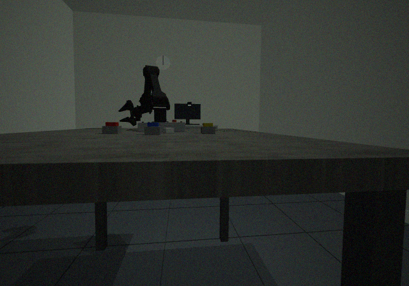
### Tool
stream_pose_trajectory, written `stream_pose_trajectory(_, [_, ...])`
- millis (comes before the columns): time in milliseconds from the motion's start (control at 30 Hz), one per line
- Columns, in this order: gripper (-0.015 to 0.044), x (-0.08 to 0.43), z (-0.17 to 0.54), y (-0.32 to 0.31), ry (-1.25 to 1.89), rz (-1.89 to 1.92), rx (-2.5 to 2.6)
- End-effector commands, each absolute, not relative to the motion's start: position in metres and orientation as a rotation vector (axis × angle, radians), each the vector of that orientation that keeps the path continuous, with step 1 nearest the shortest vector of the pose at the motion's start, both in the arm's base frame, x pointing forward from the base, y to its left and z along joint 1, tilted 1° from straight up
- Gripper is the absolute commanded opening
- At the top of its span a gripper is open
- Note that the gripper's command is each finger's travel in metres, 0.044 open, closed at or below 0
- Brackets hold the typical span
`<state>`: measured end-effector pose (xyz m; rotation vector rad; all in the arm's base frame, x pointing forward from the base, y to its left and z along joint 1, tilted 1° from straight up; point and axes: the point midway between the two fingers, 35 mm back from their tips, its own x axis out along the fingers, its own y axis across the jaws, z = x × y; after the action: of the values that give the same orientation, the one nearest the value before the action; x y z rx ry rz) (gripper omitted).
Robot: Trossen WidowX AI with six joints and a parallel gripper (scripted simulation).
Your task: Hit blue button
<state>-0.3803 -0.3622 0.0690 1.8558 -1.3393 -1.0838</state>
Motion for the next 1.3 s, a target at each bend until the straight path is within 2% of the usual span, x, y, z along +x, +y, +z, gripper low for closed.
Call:
stream_pose_trajectory(0, [0.0400,-0.377,0.069,-0.365,-1.330,-1.085,1.859])
stream_pose_trajectory(233, [0.0400,-0.282,0.073,-0.437,-1.035,-1.098,1.923])
stream_pose_trajectory(367, [0.0400,-0.212,0.075,-0.470,-0.829,-1.097,1.942])
stream_pose_trajectory(633, [0.0400,-0.060,0.078,-0.497,-0.395,-1.066,1.920])
stream_pose_trajectory(933, [0.0400,0.109,0.083,-0.464,0.109,-0.973,1.785])
stream_pose_trajectory(1267, [0.0400,0.264,0.088,-0.355,0.649,-0.790,1.475])
